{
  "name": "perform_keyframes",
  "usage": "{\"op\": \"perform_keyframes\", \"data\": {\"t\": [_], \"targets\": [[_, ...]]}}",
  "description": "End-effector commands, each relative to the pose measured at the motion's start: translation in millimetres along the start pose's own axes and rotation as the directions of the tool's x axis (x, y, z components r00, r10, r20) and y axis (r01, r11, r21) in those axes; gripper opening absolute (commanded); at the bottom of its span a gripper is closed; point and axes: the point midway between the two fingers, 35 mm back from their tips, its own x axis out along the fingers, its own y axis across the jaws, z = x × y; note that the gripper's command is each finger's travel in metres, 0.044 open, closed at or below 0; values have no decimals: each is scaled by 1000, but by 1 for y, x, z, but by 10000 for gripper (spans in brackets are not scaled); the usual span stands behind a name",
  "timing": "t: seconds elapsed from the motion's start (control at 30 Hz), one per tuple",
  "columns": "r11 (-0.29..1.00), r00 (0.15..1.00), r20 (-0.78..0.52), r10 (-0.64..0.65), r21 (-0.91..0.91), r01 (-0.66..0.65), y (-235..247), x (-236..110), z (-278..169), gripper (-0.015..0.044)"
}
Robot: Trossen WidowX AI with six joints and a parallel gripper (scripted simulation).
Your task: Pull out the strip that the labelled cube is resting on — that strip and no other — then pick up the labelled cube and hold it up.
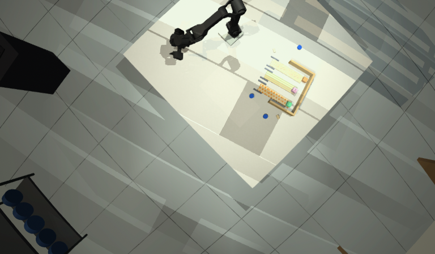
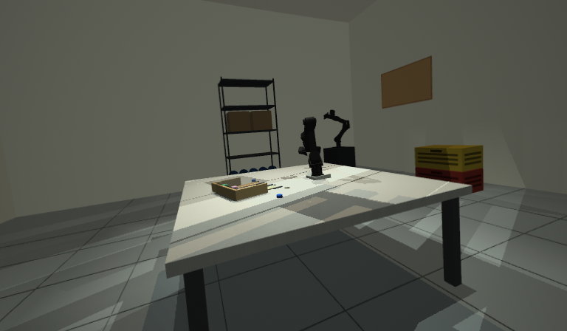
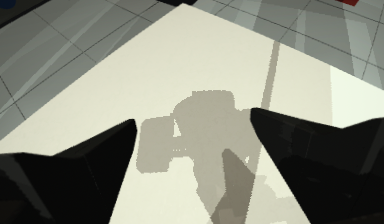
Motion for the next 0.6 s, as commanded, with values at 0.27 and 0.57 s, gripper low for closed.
{"op": "perform_keyframes", "data": {"t": [0.27, 0.57], "targets": [[923, 954, -62, 292, -244, -298, 110, -69, -43, 400], [639, 782, -231, 579, -468, -611, 191, -184, -120, 400]]}}
